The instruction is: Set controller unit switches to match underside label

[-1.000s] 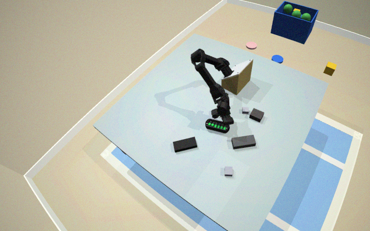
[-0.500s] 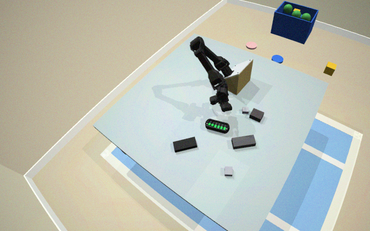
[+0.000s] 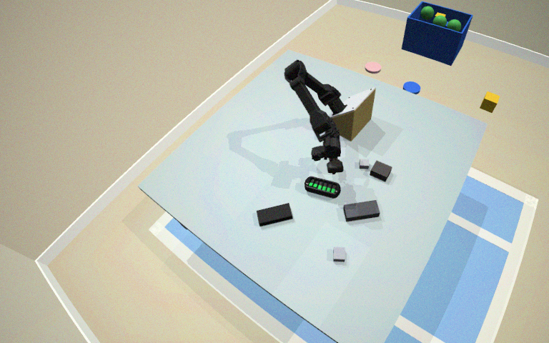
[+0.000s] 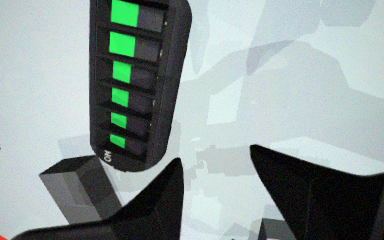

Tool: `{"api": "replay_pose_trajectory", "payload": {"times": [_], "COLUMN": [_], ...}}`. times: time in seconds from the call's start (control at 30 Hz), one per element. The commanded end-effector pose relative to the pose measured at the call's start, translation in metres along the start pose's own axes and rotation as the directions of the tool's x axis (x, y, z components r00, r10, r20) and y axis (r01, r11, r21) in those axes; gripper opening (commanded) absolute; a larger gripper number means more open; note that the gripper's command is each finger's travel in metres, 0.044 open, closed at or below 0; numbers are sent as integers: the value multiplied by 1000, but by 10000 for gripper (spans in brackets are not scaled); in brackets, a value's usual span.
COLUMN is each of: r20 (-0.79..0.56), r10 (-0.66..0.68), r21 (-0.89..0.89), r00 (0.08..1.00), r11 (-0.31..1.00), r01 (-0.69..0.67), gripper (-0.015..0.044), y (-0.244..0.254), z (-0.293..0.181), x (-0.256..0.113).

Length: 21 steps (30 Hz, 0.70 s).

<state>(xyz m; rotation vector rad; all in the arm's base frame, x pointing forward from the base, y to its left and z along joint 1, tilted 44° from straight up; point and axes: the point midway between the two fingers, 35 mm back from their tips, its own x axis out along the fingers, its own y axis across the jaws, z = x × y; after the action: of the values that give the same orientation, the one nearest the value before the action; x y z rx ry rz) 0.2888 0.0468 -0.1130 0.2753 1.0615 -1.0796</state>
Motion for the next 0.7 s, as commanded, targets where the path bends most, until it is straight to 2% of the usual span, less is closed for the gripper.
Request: {"api": "replay_pose_trajectory", "payload": {"times": [0.0,0.13,0.67], "r20": [25,44,146], "r10": [-45,-87,-239], "r21": [68,129,367], "r00": [999,995,960], "r11": [997,988,914], "r01": [43,81,172], "gripper": [341,440,440], "y": [21,38,91], "z": [2,2,-1], "x": [-3,-4,-12]}}
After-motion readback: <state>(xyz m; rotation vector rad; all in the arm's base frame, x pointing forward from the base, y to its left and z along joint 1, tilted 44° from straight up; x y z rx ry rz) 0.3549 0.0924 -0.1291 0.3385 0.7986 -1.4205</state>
